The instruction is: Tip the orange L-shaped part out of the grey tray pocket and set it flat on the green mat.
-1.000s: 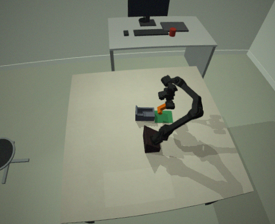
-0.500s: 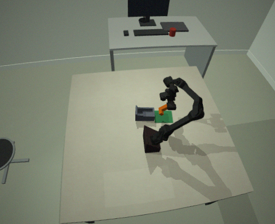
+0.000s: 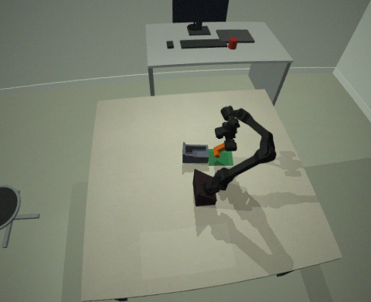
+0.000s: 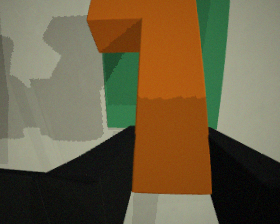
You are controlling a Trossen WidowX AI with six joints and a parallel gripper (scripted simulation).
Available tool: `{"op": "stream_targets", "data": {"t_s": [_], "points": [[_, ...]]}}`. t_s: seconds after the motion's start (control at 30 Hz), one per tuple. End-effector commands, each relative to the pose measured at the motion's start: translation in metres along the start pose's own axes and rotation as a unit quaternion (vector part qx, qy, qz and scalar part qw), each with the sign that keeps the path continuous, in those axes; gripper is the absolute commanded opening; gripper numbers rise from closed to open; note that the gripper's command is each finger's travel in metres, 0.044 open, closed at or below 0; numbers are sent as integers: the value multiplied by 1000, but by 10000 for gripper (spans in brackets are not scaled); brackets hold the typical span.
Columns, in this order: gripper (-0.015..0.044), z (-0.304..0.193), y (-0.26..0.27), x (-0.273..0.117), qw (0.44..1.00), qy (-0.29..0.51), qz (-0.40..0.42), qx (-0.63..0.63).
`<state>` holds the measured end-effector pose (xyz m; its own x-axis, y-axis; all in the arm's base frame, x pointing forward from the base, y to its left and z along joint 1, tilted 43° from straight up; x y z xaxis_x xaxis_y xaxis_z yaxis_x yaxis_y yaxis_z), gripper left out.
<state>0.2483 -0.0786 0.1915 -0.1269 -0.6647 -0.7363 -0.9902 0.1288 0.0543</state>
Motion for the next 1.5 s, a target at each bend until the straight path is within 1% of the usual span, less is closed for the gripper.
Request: {"op": "stream_targets", "data": {"t_s": [0.0, 0.9, 1.33, 1.47], "points": [[0, -1, 0, 7, 1000, 1, 0, -1], [0, -1, 1, 50, 1000, 3, 0, 0], [0, -1, 1, 50, 1000, 1, 0, 1], [105, -1, 1, 50, 1000, 1, 0, 1]]}}
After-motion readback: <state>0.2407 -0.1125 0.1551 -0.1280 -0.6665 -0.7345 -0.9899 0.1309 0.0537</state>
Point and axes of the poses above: the point midway between the two fingers, 35 mm back from their tips, its own x axis out along the fingers, its own y axis across the jaws, z = x × y, the point moved 6 cm from there along -x, back along the fingers, and after that the axes turned 11 degrees about -x, right-handed, at the moved point
